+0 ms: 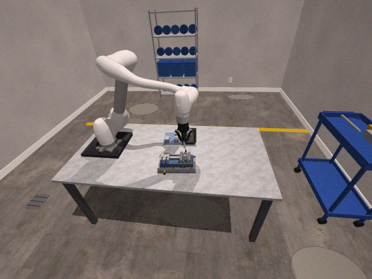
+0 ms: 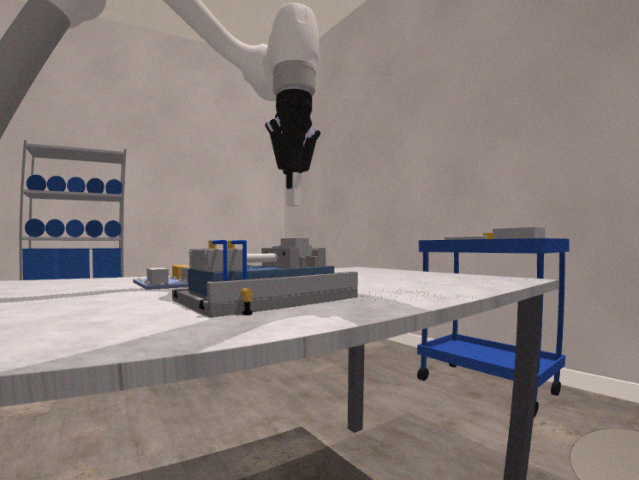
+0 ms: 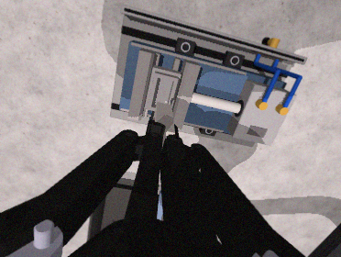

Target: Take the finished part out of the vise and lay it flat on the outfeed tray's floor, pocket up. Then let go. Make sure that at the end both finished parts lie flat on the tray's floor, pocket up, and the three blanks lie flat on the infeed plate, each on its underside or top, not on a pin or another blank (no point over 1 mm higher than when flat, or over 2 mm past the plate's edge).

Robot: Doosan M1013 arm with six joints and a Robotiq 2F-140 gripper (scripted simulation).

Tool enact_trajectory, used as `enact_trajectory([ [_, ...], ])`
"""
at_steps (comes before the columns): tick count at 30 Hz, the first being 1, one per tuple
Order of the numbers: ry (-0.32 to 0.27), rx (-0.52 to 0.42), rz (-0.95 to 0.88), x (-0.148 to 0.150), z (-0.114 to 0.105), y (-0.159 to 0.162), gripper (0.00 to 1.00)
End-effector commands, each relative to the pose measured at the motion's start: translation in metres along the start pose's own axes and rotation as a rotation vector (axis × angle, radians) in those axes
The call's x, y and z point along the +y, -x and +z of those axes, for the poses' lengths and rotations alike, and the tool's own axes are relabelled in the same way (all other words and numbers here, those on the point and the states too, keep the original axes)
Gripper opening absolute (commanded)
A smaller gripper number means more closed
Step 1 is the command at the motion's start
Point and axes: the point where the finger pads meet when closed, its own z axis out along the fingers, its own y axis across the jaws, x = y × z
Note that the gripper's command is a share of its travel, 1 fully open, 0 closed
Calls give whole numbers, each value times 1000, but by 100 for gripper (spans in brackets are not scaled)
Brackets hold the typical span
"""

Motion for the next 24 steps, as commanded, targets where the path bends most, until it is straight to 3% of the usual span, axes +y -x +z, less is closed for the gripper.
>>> enact_trajectory([
  [1,2,3,-6,0,-1,-3,0],
  [17,2,3,-6,0,-1,-3,0],
  [18,2,3,-6,0,-1,-3,40],
  [24,2,3,-6,0,-1,-3,40],
])
